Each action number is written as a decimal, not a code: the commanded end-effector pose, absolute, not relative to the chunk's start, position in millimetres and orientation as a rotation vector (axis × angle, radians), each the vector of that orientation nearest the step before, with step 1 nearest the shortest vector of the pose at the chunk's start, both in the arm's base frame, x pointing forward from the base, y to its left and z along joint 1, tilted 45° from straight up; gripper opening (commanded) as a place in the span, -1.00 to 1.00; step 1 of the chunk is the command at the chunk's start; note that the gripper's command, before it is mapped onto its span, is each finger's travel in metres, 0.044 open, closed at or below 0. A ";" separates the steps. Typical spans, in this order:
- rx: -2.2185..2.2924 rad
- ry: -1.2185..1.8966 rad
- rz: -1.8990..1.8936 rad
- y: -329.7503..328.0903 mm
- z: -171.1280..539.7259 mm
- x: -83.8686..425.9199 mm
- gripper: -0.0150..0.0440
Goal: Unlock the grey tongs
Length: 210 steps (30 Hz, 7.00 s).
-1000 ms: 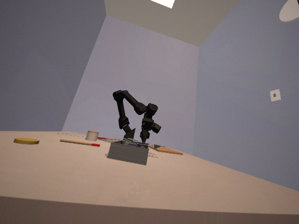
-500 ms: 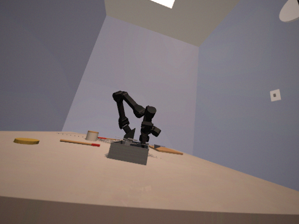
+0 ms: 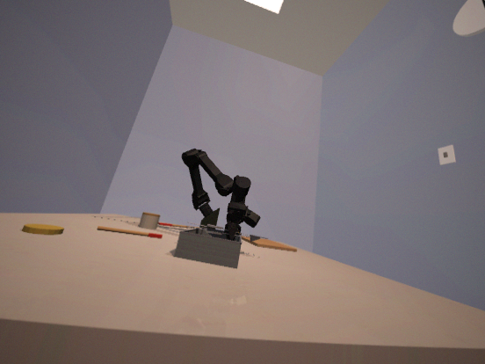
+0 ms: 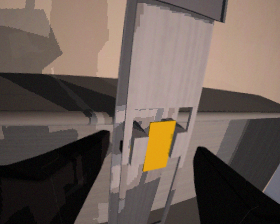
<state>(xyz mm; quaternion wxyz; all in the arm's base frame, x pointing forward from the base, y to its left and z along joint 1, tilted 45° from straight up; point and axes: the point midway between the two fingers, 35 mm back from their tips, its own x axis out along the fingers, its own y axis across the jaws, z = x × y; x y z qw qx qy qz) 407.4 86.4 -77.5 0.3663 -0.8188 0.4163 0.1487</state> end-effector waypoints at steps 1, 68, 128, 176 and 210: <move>-2.104 1.069 0.382 87.0 -77.0 407.2 0.12; -1.938 1.375 0.572 142.4 -34.1 399.2 -1.00; -2.248 1.441 1.377 309.9 -137.5 228.0 -1.00; -2.649 0.865 2.416 335.0 -188.9 -83.0 -1.00; -1.627 1.146 3.053 315.9 -186.1 -128.1 -1.00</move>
